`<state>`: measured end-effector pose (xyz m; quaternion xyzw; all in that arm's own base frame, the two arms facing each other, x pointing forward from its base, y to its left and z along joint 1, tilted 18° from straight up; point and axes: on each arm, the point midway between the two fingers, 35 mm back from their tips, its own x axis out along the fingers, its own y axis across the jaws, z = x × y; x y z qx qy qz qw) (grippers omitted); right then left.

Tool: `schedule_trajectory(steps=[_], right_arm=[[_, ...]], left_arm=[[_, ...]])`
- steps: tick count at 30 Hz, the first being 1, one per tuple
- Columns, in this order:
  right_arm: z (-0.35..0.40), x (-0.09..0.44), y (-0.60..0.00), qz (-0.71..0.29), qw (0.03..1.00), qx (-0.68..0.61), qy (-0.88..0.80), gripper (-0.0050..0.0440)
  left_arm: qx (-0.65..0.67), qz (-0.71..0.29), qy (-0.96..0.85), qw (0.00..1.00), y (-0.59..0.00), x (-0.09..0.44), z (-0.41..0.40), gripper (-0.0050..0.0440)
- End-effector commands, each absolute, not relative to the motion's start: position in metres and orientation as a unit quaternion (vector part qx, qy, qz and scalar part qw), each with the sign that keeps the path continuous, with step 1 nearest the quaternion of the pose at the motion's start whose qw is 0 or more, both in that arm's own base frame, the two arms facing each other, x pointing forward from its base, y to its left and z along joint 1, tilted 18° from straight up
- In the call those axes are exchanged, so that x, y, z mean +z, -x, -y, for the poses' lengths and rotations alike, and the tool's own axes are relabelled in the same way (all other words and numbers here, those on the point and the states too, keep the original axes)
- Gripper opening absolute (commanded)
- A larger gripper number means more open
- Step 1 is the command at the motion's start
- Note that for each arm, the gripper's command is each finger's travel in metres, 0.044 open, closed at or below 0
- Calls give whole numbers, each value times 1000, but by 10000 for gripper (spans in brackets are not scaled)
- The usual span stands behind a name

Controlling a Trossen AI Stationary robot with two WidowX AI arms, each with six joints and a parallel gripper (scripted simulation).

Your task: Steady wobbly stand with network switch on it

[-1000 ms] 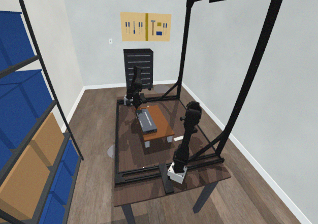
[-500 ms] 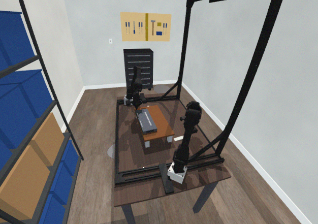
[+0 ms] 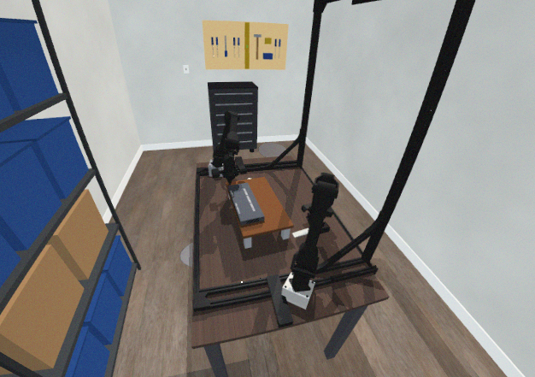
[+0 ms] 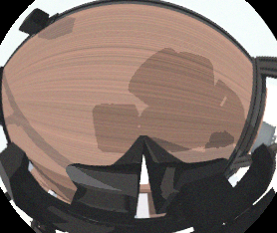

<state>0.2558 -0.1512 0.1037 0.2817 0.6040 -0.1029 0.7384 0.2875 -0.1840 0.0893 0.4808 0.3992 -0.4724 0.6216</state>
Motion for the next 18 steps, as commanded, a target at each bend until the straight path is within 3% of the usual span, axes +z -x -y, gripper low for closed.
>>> schedule_trajectory(steps=[1, 18], right_arm=[[149, 96, -256, -611, 732, -100, -285, 0], [149, 96, -256, -611, 732, -100, -285, 0]], left_arm=[[-472, -401, -480, 621, -288, 86, 185, 0], [-472, -401, -480, 621, -288, 83, 173, 0]])
